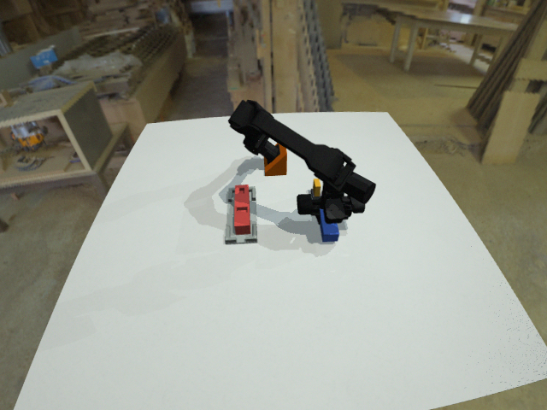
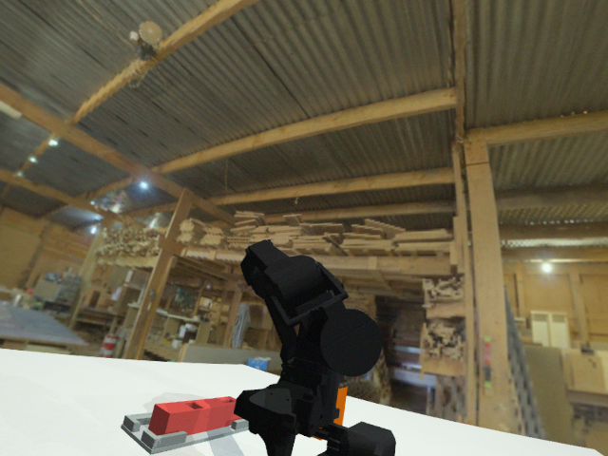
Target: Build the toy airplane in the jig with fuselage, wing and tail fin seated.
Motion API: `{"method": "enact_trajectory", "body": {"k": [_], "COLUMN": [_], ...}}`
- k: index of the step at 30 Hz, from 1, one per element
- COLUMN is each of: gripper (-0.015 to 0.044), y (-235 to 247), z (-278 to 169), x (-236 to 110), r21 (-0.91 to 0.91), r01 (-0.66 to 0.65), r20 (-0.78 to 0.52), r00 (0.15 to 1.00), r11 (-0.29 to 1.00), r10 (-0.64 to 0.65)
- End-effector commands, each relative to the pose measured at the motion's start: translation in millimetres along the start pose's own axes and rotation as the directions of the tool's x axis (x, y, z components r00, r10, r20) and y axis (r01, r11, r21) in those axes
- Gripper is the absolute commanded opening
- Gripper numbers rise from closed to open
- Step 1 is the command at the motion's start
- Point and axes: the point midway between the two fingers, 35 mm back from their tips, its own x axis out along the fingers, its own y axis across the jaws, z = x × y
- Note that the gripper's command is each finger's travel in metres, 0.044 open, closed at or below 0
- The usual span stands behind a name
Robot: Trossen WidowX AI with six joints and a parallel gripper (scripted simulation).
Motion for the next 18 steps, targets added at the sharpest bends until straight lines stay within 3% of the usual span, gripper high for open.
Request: {"method": "enact_trajectory", "body": {"k": [1,5,11,18], "gripper": [0.0184,0.0157,0.0000,0.0000], "y": [-0.1,-0.1,3.8,7.1], "z": [0.5,0.5,1.2,2.8], "x": [0.4,0.4,-9.5,-25.4], "r21": [-0.004,-0.004,0.014,0.017], "r01": [0.003,0.003,-0.017,-0.029], "r20": [0.005,0.005,0.024,0.035], "r00": [1.000,1.000,1.000,0.999], "r11": [1.000,1.000,1.000,0.999], "r10": [-0.003,-0.003,0.017,0.029]}}
